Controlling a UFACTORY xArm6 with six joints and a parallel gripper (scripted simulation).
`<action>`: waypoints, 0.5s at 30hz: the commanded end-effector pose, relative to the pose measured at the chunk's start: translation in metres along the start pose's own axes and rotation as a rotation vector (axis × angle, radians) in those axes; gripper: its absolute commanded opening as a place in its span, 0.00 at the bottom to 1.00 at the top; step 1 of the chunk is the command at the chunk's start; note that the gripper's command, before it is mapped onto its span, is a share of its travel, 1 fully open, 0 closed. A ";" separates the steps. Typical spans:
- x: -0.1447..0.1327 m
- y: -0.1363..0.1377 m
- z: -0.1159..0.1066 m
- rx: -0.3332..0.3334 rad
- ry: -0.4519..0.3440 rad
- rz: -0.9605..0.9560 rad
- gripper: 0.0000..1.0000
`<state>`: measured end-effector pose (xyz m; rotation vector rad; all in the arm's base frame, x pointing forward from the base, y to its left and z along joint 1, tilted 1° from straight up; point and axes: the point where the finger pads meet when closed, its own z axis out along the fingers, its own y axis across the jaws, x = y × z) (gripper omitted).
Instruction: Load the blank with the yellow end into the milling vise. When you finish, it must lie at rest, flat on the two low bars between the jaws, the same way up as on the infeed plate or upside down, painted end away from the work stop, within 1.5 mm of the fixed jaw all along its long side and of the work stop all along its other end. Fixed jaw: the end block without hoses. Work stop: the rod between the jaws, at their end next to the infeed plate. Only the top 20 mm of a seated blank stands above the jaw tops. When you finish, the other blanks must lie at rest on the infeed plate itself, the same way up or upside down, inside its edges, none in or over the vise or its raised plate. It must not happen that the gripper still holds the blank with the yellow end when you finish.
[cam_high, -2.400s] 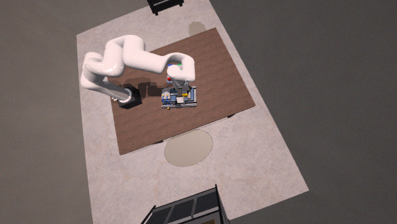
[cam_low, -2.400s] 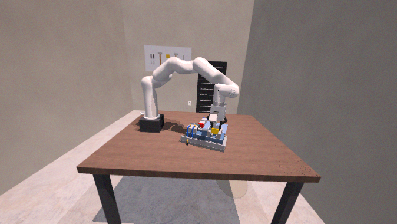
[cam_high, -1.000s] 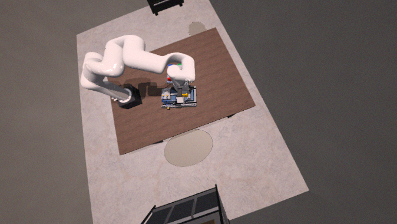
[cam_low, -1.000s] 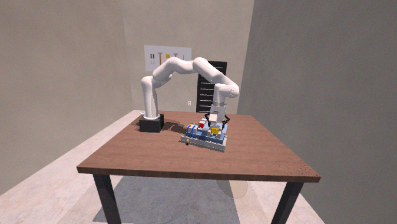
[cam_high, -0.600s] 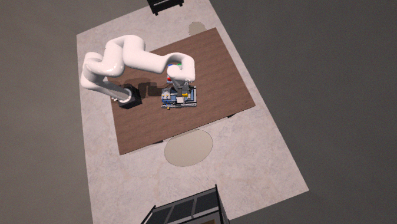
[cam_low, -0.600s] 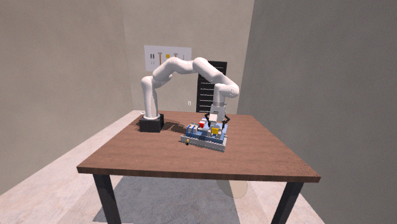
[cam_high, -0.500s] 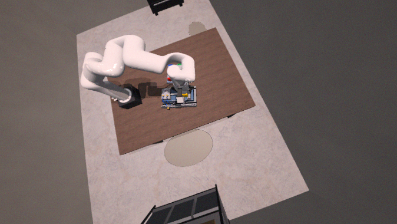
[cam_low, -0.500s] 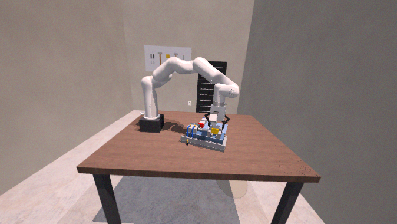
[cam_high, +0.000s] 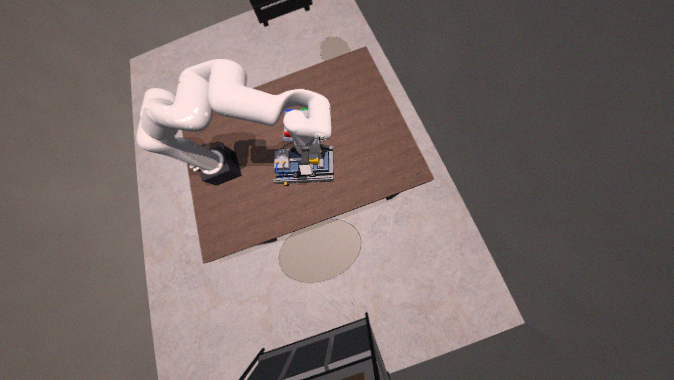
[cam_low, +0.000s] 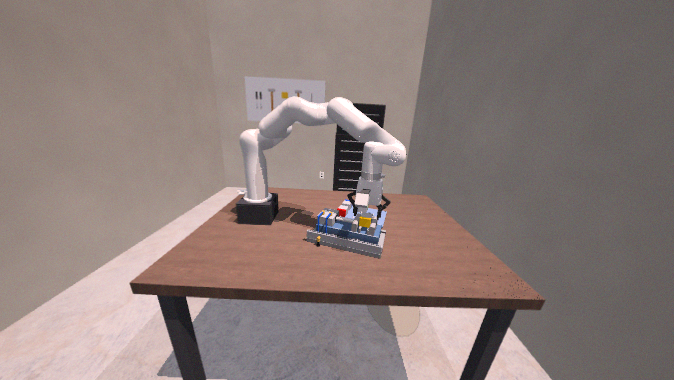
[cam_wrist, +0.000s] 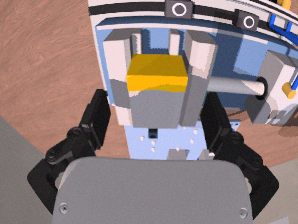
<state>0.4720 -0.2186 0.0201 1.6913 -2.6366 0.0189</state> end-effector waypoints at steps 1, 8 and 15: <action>0.000 -0.001 -0.002 0.004 0.000 0.000 1.00; 0.000 -0.001 -0.004 0.004 0.000 0.000 1.00; 0.000 -0.001 -0.005 0.004 0.000 0.000 1.00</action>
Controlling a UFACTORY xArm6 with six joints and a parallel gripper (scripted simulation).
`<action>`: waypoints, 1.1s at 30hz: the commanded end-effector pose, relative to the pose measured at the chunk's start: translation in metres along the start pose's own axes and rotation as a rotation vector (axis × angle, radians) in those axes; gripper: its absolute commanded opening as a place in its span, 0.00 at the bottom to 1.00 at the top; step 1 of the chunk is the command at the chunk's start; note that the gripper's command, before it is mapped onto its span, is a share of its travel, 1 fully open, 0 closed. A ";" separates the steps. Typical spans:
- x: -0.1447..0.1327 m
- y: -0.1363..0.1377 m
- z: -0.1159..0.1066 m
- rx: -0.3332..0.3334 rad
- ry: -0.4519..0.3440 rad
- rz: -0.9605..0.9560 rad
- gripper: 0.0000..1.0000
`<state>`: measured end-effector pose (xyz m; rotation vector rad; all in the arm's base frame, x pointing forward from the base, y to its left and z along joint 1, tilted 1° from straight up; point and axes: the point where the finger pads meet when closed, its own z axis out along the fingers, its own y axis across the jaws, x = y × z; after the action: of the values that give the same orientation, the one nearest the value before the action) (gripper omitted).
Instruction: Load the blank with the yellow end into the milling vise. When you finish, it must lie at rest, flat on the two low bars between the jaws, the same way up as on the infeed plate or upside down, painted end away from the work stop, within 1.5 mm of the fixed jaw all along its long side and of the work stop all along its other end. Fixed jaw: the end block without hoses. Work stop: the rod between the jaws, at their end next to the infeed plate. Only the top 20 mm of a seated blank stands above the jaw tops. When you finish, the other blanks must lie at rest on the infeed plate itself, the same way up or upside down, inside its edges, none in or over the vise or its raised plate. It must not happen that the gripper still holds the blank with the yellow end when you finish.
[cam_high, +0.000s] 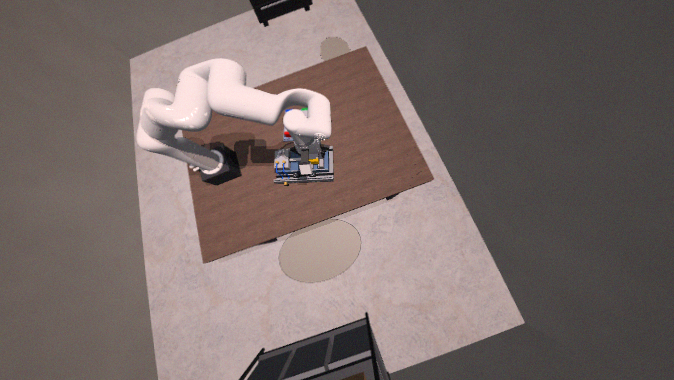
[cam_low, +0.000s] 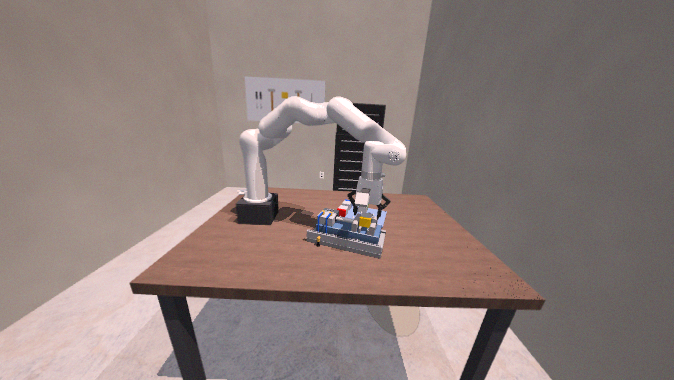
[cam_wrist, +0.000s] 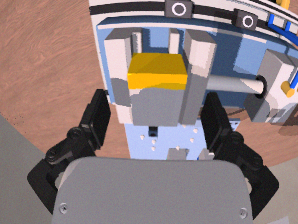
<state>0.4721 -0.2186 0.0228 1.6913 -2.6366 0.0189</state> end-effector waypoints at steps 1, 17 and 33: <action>0.000 -0.001 -0.002 0.004 0.000 0.000 1.00; 0.000 -0.001 -0.005 0.004 0.000 0.000 1.00; 0.000 -0.001 -0.008 0.004 0.000 0.000 1.00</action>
<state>0.4721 -0.2185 0.0284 1.6913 -2.6365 0.0187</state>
